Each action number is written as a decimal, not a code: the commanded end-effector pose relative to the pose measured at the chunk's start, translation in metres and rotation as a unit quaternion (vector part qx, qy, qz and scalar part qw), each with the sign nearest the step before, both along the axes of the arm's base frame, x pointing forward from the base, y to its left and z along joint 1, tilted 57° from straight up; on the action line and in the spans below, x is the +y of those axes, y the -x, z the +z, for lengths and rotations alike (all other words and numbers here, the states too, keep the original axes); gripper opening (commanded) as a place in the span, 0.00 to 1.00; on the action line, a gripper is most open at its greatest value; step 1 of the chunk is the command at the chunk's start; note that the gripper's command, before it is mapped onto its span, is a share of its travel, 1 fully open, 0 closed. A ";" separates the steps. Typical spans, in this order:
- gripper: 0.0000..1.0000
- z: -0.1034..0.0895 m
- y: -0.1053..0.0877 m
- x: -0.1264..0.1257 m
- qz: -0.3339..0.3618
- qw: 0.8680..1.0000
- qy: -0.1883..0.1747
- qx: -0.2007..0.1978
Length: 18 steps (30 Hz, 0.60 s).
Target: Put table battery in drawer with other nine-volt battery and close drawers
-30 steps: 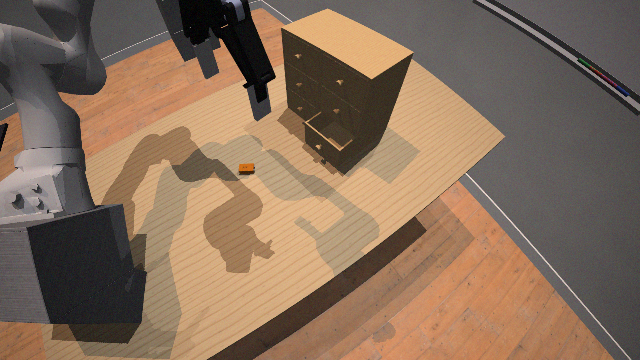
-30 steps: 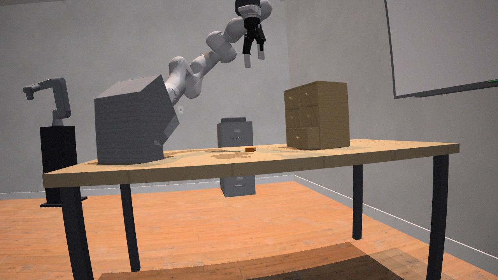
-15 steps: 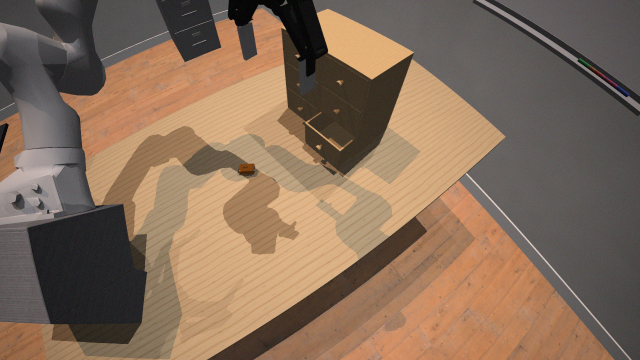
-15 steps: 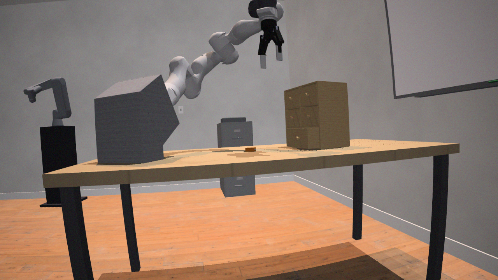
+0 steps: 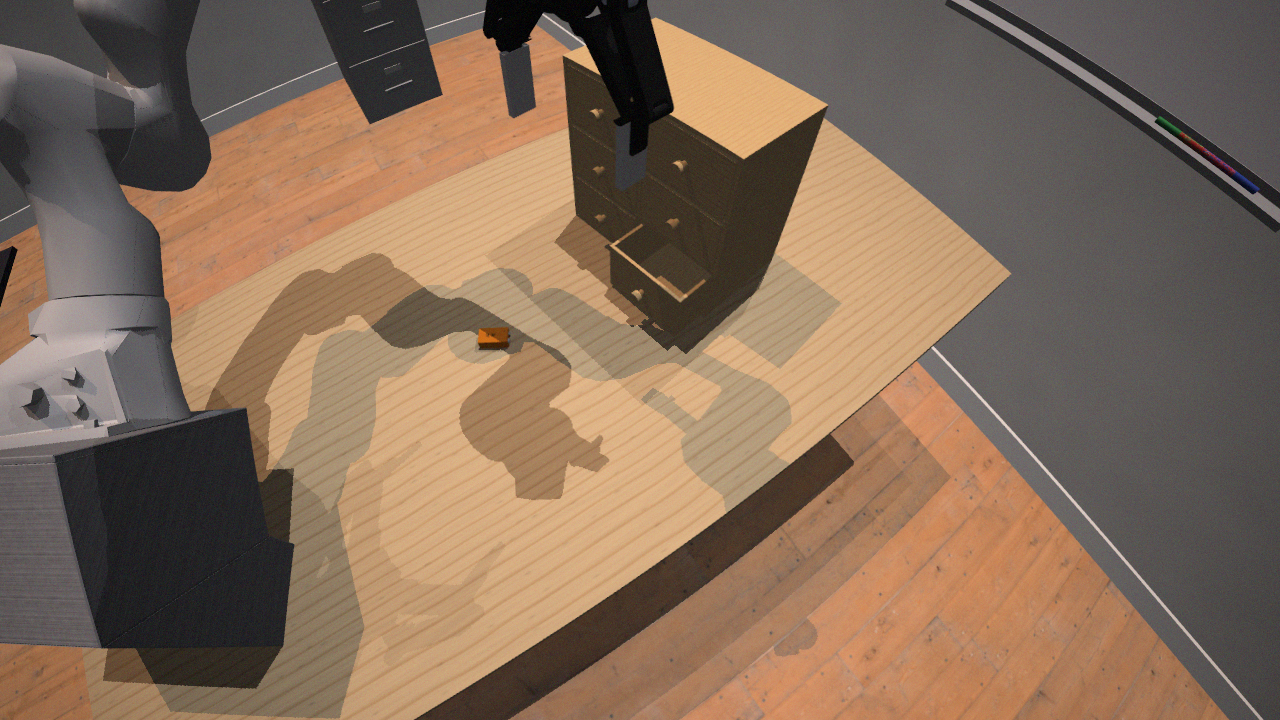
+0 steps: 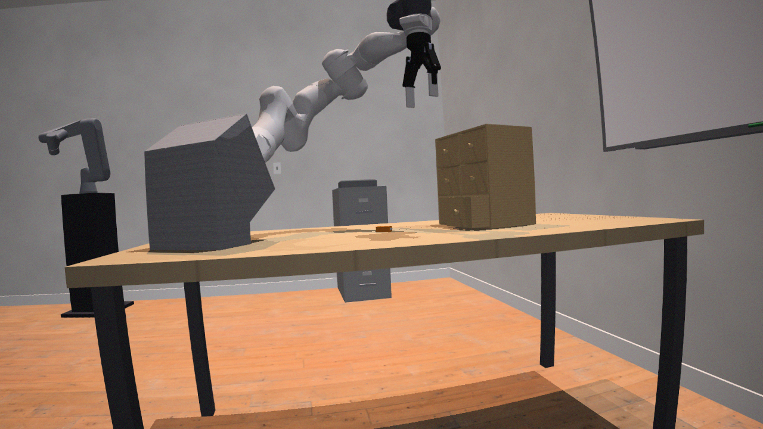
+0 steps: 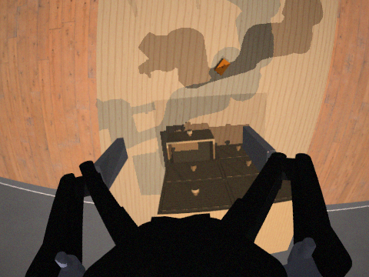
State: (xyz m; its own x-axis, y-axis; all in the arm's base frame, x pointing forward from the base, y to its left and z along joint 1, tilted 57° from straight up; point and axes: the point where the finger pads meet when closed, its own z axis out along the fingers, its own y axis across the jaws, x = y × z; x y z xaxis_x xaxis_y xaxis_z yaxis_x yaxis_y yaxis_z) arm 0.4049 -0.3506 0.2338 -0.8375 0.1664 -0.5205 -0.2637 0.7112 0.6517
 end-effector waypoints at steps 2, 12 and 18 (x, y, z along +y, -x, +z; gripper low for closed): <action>1.00 0.001 -0.026 0.012 -0.007 0.999 -0.028 0.033; 1.00 0.000 -0.094 0.038 -0.003 0.993 -0.071 0.094; 1.00 -0.001 -0.117 0.046 -0.001 0.990 -0.086 0.115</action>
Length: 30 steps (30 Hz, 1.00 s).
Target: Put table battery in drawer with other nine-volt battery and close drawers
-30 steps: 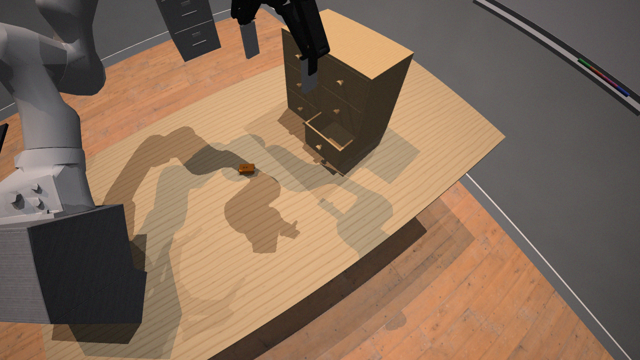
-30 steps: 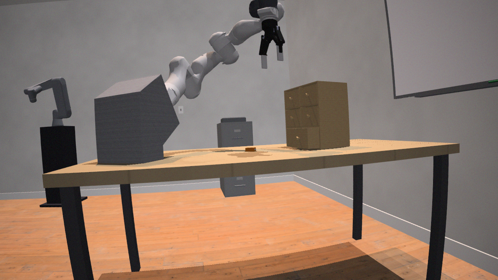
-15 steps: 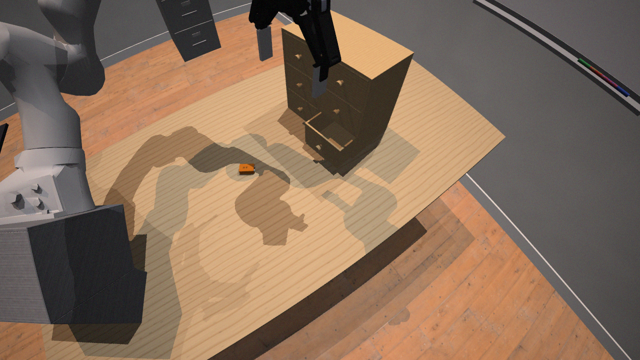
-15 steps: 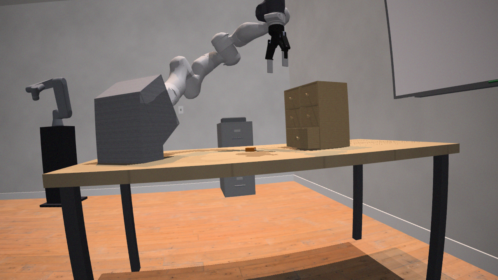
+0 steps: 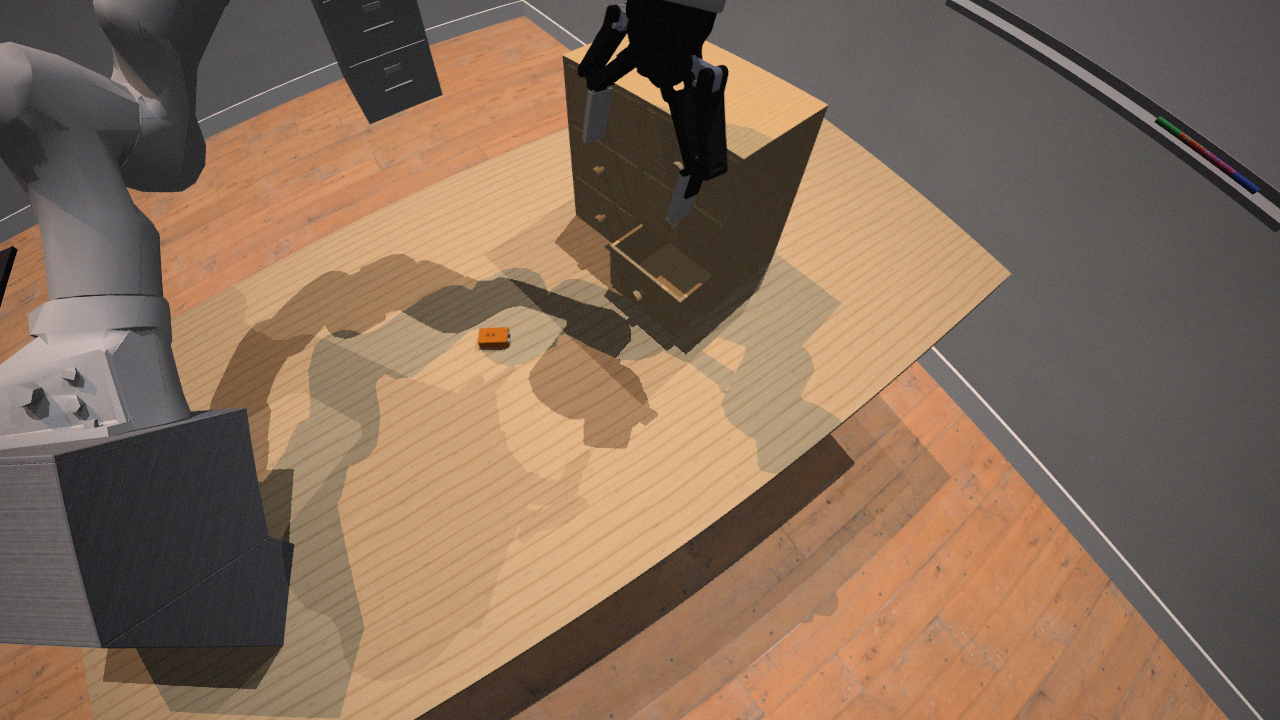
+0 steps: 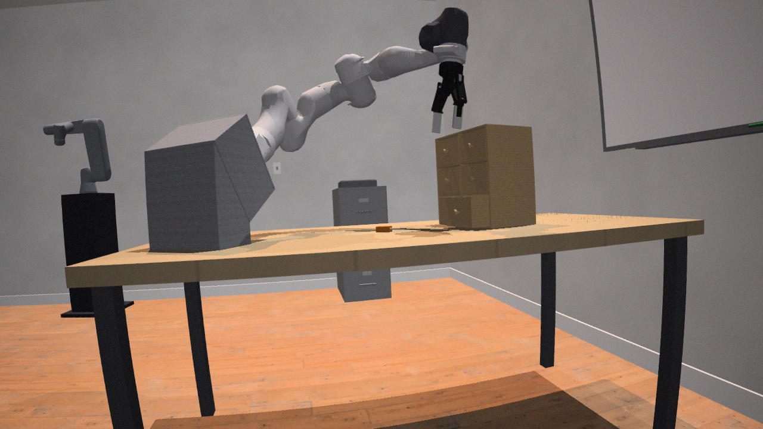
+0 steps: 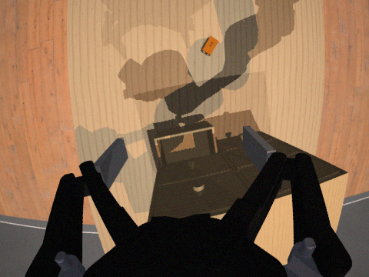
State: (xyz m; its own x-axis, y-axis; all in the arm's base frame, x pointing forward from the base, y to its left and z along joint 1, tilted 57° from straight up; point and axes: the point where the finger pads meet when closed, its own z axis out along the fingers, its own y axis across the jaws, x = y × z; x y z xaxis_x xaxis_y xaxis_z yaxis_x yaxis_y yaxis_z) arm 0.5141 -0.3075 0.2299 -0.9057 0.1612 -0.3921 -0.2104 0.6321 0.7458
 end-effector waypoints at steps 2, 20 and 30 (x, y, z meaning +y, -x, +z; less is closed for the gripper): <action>1.00 0.003 -0.008 0.003 -0.029 0.998 -0.036 0.053; 1.00 0.003 -0.011 0.004 -0.029 0.997 -0.038 0.056; 1.00 0.003 -0.011 0.004 -0.029 0.997 -0.038 0.056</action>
